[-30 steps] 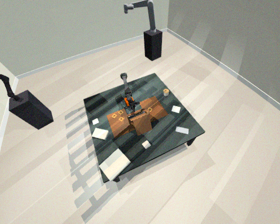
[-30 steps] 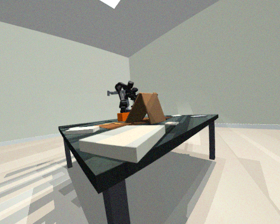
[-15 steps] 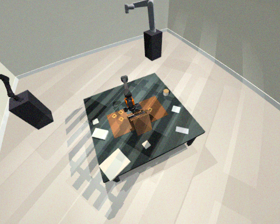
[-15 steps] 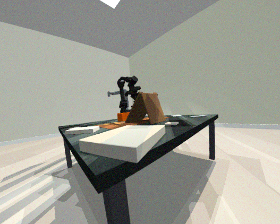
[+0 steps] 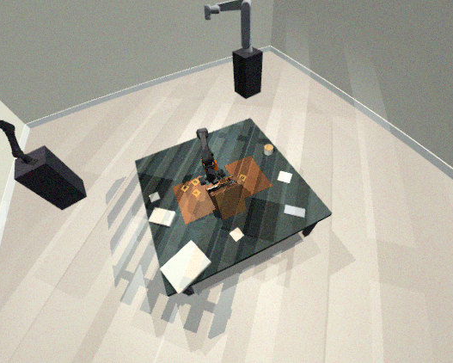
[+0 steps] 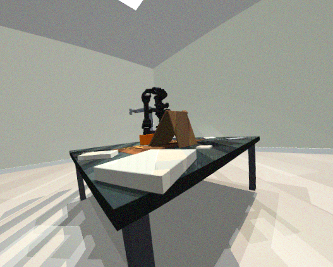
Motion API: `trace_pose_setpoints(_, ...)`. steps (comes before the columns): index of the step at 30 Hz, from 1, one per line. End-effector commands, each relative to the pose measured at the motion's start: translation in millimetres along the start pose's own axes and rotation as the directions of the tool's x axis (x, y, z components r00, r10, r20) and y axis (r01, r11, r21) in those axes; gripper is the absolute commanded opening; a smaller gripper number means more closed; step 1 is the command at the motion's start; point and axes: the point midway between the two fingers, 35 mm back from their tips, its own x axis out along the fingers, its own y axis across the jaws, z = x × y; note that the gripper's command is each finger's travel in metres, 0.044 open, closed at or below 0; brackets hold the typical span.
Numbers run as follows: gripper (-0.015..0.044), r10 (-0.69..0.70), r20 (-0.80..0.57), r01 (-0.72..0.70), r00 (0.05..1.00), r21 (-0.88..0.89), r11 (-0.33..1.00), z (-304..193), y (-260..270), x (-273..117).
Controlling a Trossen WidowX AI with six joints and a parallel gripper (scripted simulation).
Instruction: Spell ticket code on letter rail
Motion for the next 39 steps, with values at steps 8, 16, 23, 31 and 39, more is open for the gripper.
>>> trace_pose_setpoints(8,0.0000,-0.003,-0.006,0.003,1.000,-0.003,1.000,3,0,5)
trace_pose_setpoints(16,0.0000,-0.003,-0.005,0.003,1.000,-0.003,1.000,6,0,8)
trace_pose_setpoints(23,0.0000,-0.003,-0.005,0.003,1.000,-0.003,1.000,8,-1,11)
trace_pose_setpoints(31,0.0000,-0.003,-0.005,0.003,1.000,-0.003,1.000,11,-1,14)
trace_pose_setpoints(39,0.0000,-0.003,-0.005,0.003,1.000,-0.003,1.000,13,-1,17)
